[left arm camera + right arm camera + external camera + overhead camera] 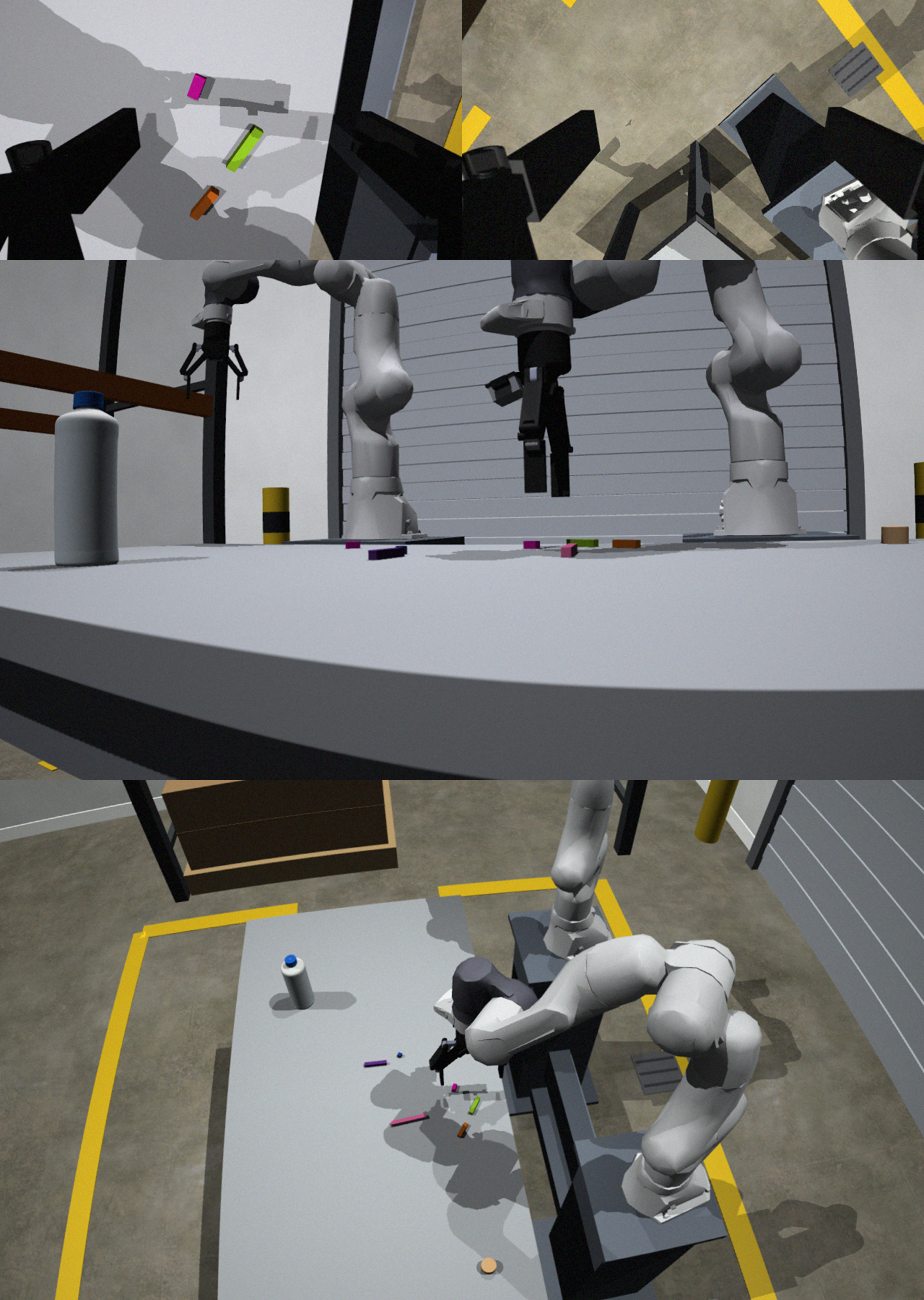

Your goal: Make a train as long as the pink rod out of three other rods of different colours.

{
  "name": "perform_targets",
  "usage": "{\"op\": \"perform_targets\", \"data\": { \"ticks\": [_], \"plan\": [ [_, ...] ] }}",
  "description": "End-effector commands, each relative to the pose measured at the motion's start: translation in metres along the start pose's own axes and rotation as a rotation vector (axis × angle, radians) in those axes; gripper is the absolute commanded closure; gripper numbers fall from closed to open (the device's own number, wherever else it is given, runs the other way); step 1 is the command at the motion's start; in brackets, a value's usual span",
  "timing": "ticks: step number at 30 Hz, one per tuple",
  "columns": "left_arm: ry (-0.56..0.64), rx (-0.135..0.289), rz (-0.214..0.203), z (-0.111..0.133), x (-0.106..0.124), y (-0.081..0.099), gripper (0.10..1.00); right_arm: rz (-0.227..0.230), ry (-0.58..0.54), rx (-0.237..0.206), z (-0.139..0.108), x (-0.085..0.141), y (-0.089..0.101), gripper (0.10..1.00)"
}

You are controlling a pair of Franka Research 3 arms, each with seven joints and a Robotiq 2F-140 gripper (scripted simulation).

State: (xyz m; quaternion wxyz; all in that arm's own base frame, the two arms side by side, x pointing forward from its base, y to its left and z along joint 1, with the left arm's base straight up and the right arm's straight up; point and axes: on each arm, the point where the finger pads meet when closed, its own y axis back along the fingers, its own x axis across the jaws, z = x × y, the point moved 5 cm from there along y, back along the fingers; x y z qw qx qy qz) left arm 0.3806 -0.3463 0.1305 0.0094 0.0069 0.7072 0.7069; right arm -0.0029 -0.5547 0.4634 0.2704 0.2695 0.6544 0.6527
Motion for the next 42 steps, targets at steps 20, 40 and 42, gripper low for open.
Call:
{"op": "perform_targets", "data": {
  "ticks": [20,40,42],
  "plan": [
    [-0.002,-0.001,0.003,0.0000,0.0005,-0.0004,0.098,0.002,-0.006,-0.002,0.0005,-0.0002,-0.0005,0.098],
    [-0.211,0.000,0.004,0.0068,-0.0037,-0.0004,0.098,0.002,-0.006,-0.002,0.0005,-0.0002,-0.0005,0.098],
    [-0.243,0.000,0.004,0.0079,-0.0043,-0.0004,0.098,0.002,-0.006,-0.002,0.0005,-0.0002,-0.0005,0.098]
  ]
}}
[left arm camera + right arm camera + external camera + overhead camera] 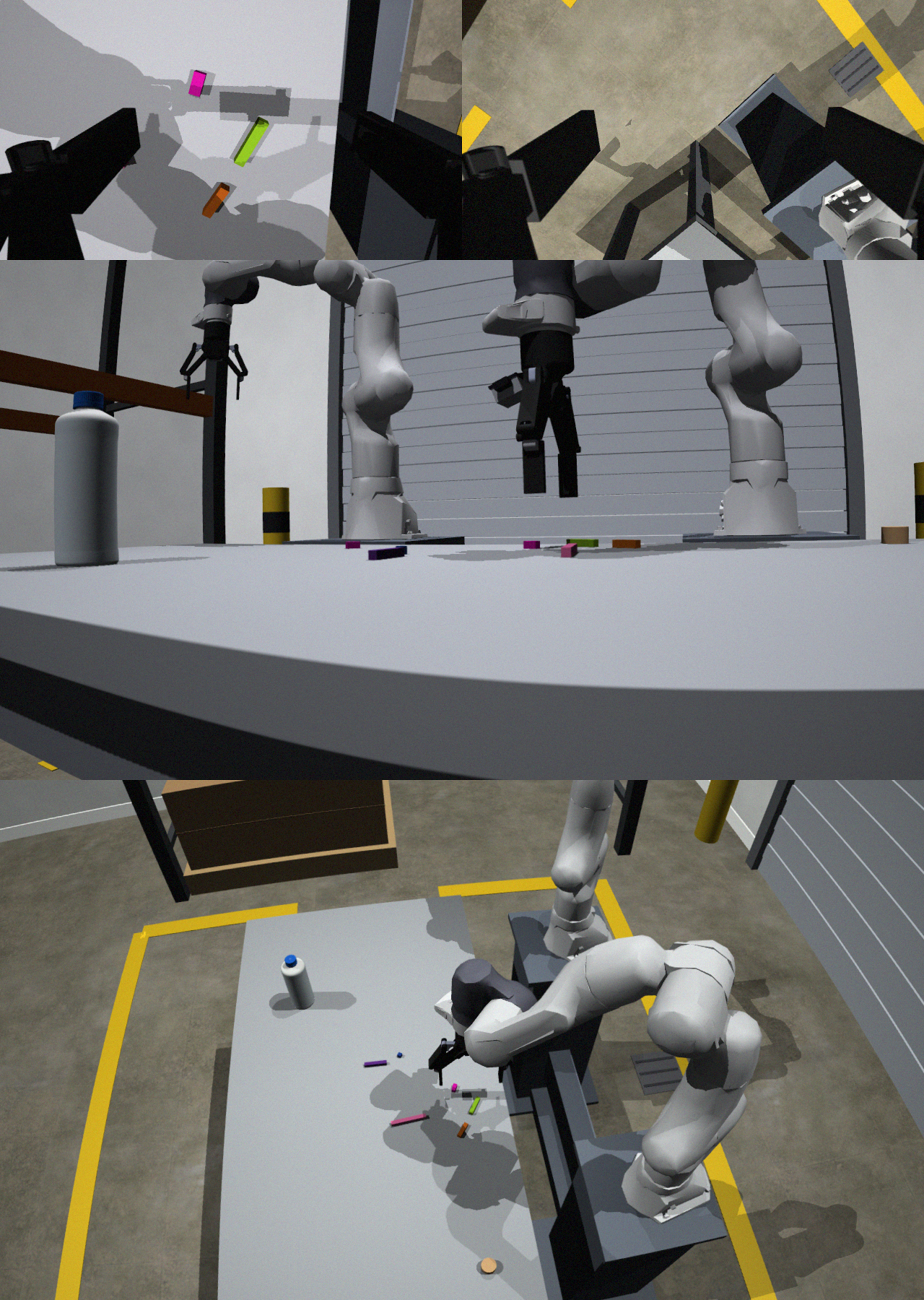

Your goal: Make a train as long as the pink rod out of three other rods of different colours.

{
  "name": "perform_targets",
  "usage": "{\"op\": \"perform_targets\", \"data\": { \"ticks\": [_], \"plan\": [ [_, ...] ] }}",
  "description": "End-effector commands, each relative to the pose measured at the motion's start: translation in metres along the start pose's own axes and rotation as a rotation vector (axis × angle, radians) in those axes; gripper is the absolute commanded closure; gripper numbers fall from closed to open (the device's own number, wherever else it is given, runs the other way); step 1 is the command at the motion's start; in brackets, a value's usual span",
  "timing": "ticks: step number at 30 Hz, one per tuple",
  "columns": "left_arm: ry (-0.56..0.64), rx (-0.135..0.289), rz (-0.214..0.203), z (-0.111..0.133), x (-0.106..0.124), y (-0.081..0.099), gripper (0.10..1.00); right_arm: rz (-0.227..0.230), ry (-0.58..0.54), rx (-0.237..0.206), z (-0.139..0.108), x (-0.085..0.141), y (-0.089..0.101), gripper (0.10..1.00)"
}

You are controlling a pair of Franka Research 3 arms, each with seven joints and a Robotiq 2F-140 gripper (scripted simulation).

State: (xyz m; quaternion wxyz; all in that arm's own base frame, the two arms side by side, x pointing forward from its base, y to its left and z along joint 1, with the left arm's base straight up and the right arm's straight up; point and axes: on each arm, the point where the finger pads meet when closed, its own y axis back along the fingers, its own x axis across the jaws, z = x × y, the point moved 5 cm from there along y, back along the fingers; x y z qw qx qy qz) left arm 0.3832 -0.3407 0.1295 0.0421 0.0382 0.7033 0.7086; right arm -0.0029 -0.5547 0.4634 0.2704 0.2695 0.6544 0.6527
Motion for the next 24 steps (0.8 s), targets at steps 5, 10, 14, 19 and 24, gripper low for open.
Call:
{"op": "perform_targets", "data": {
  "ticks": [5,10,14,19,24],
  "plan": [
    [-0.228,0.008,0.004,0.005,-0.003,0.001,0.098,0.002,-0.006,-0.002,0.001,0.000,0.000,0.098],
    [-0.299,0.008,0.004,0.007,-0.004,0.001,0.098,0.002,-0.006,-0.002,0.001,0.000,0.000,0.098],
    [-0.359,0.009,0.004,0.009,-0.005,0.001,0.098,0.002,-0.006,-0.002,0.001,0.000,0.000,0.098],
    [-0.433,0.009,0.003,0.012,-0.006,0.001,0.098,0.002,-0.006,-0.002,0.001,0.000,0.000,0.098],
    [-0.477,0.009,0.003,0.014,-0.007,0.001,0.098,0.002,-0.006,-0.002,0.001,0.000,0.000,0.098]
  ]
}}
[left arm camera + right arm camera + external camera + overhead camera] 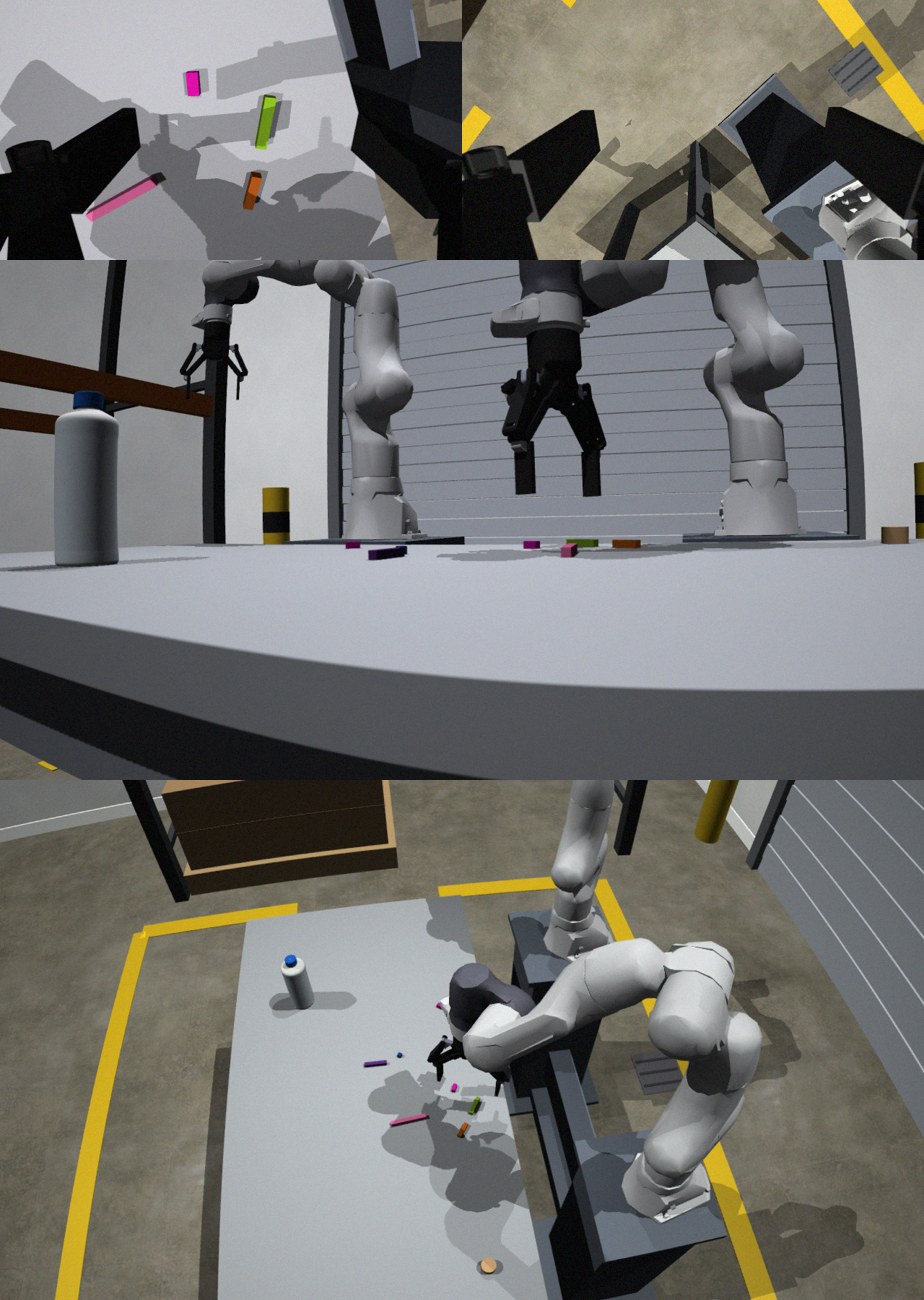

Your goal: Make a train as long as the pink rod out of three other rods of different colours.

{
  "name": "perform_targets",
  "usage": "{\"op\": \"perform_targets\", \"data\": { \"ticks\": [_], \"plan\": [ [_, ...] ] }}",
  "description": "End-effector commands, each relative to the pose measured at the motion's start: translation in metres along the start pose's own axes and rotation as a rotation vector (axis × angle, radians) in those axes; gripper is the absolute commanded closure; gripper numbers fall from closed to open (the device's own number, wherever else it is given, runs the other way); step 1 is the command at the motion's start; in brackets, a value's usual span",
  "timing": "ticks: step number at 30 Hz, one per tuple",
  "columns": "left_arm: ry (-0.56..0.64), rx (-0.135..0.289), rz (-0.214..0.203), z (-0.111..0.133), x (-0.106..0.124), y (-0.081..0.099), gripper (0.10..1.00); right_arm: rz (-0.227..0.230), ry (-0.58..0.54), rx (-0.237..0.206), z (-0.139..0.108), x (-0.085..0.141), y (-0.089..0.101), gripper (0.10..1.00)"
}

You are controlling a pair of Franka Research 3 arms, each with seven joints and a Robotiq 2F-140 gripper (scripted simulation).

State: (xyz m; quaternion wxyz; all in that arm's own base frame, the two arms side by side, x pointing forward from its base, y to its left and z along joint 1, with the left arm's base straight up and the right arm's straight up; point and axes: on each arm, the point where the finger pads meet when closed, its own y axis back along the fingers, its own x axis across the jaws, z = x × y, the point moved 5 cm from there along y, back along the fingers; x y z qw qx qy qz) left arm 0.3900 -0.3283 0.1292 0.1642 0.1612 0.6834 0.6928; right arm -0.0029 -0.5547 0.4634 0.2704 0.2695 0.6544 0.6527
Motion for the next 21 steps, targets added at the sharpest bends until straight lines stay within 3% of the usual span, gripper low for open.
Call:
{"op": "perform_targets", "data": {
  "ticks": [1,21],
  "plan": [
    [-0.167,0.014,0.000,0.003,-0.001,0.001,0.098,0.002,-0.006,-0.002,0.001,0.000,0.000,0.098],
    [-0.459,0.014,-0.002,0.014,-0.002,0.001,0.098,0.002,-0.006,-0.002,0.001,0.000,0.000,0.098]
  ]
}}
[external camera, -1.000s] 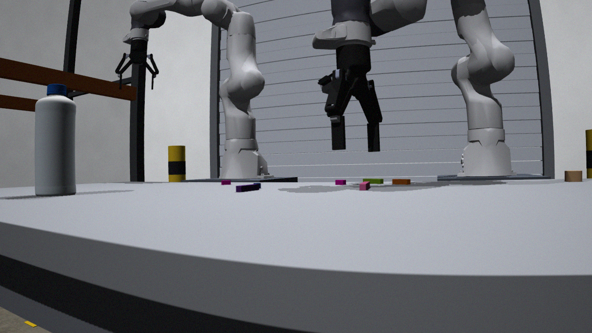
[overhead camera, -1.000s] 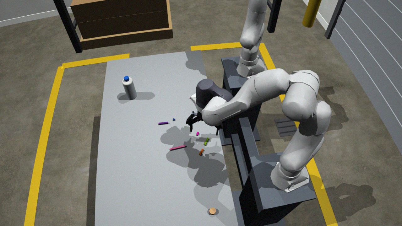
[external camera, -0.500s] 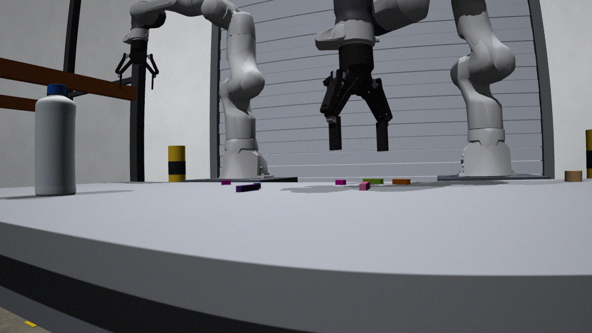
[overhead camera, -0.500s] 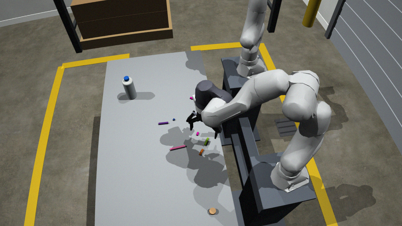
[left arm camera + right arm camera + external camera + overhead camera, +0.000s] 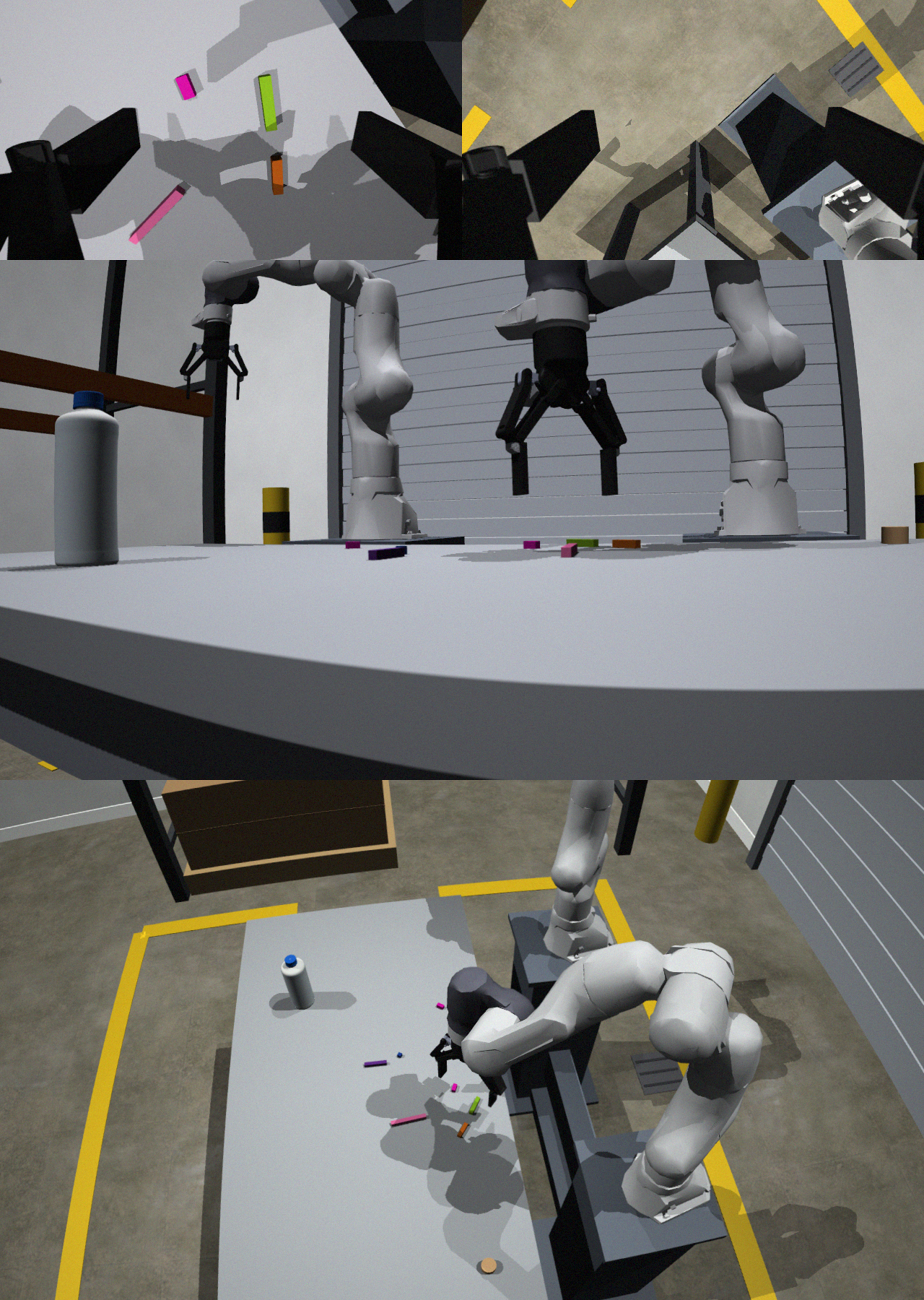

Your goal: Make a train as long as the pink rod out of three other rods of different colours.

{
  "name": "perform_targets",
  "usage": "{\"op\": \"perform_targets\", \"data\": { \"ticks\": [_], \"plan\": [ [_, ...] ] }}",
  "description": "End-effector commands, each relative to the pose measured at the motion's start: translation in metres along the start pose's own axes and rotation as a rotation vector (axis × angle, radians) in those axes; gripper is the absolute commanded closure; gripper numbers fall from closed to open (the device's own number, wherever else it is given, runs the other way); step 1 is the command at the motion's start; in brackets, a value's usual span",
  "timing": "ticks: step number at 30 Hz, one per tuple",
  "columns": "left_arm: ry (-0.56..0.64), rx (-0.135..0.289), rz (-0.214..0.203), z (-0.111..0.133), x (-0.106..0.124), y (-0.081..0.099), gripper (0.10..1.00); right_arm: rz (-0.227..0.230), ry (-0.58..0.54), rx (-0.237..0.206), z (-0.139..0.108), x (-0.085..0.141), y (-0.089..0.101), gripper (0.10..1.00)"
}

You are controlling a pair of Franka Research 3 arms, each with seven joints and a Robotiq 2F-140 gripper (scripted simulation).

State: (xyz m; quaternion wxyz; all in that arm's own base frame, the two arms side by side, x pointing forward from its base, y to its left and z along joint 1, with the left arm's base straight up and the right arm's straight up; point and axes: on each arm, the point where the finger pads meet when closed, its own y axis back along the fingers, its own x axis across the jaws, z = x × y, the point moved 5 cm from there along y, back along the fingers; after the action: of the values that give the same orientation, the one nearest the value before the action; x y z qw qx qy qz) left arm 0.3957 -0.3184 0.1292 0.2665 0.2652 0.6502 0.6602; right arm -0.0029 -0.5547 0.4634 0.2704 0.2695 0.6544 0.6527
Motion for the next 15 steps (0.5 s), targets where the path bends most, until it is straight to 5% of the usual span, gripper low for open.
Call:
{"op": "perform_targets", "data": {
  "ticks": [1,15],
  "plan": [
    [-0.167,0.013,-0.005,0.0031,-0.0004,0.0010,0.098,0.002,-0.006,-0.002,0.0005,-0.0002,-0.0005,0.098],
    [-0.369,0.013,-0.006,0.0105,0.0016,0.0009,0.098,0.002,-0.006,-0.002,0.0005,-0.0002,-0.0005,0.098]
  ]
}}
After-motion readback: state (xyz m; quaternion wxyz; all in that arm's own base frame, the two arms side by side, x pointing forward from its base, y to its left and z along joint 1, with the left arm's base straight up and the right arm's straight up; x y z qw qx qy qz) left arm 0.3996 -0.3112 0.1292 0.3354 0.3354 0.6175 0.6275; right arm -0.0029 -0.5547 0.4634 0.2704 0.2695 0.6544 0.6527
